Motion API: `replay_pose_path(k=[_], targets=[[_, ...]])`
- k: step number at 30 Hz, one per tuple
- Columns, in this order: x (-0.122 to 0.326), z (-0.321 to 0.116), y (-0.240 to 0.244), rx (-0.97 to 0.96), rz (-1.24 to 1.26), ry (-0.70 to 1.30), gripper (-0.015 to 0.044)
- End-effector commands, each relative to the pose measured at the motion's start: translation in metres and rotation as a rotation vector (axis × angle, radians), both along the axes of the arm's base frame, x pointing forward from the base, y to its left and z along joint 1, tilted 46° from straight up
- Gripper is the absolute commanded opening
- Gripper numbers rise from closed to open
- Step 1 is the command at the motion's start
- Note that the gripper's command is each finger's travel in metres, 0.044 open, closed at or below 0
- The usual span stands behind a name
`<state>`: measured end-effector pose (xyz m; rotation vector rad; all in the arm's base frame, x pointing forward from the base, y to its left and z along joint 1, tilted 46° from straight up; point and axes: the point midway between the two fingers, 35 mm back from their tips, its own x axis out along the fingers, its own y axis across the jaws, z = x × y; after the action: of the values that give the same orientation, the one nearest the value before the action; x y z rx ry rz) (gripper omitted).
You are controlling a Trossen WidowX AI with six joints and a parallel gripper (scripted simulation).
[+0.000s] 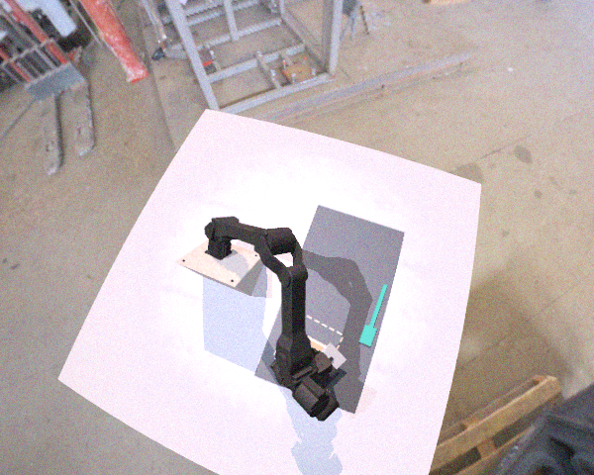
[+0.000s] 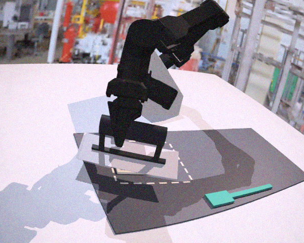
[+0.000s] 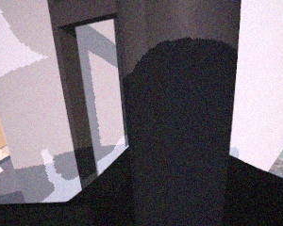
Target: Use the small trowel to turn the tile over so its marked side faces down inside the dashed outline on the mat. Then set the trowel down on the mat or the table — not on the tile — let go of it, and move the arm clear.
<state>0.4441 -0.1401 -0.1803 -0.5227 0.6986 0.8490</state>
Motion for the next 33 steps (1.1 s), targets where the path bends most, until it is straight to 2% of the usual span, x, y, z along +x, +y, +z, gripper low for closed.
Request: replay_pose_path(k=[1, 20, 33], targets=[[0.011, 0.02, 0.01, -0.015, -0.016, 0.025, 0.0], [0.025, 0.093, 0.099, -0.067, -0.043, 0.178, 0.0], [0.02, 0.148, 0.166, -0.134, -0.114, 0.251, 0.0]])
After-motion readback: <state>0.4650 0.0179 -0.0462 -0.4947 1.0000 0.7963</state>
